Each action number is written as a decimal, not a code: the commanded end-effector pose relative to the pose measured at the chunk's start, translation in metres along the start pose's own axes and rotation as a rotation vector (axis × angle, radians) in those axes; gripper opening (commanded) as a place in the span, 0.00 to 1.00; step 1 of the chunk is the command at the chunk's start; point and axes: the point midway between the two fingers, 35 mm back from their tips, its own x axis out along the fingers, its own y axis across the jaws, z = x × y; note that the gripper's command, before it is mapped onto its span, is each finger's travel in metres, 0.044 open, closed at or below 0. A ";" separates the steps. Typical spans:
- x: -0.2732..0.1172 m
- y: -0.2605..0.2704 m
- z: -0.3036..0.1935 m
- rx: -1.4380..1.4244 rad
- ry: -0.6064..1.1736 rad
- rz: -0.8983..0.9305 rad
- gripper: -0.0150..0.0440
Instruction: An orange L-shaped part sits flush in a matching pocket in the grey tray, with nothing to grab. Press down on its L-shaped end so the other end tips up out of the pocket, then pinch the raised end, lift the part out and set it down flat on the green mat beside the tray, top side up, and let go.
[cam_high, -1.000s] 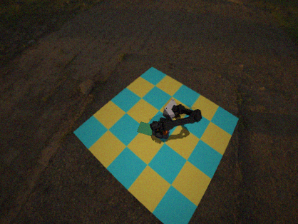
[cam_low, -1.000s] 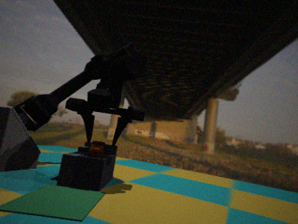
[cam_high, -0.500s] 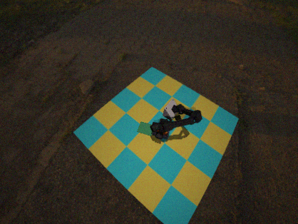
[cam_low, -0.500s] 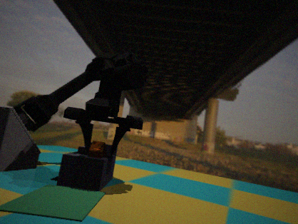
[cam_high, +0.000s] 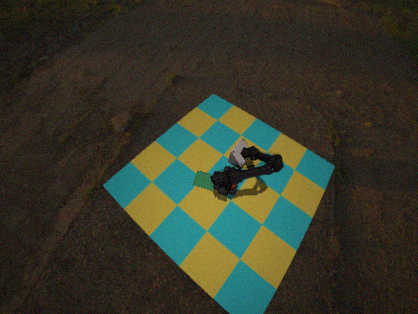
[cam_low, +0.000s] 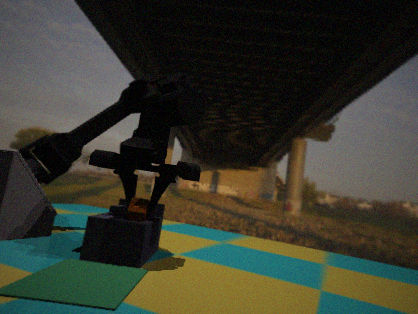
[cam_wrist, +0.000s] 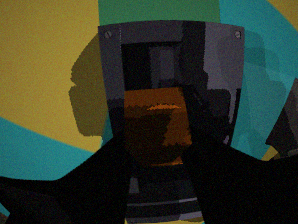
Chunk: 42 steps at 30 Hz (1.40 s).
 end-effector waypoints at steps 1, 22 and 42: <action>0.000 0.000 0.000 -0.002 -0.001 0.000 0.34; -0.021 -0.001 0.000 0.004 0.003 0.002 0.25; -0.052 -0.001 0.000 0.006 0.003 0.001 0.25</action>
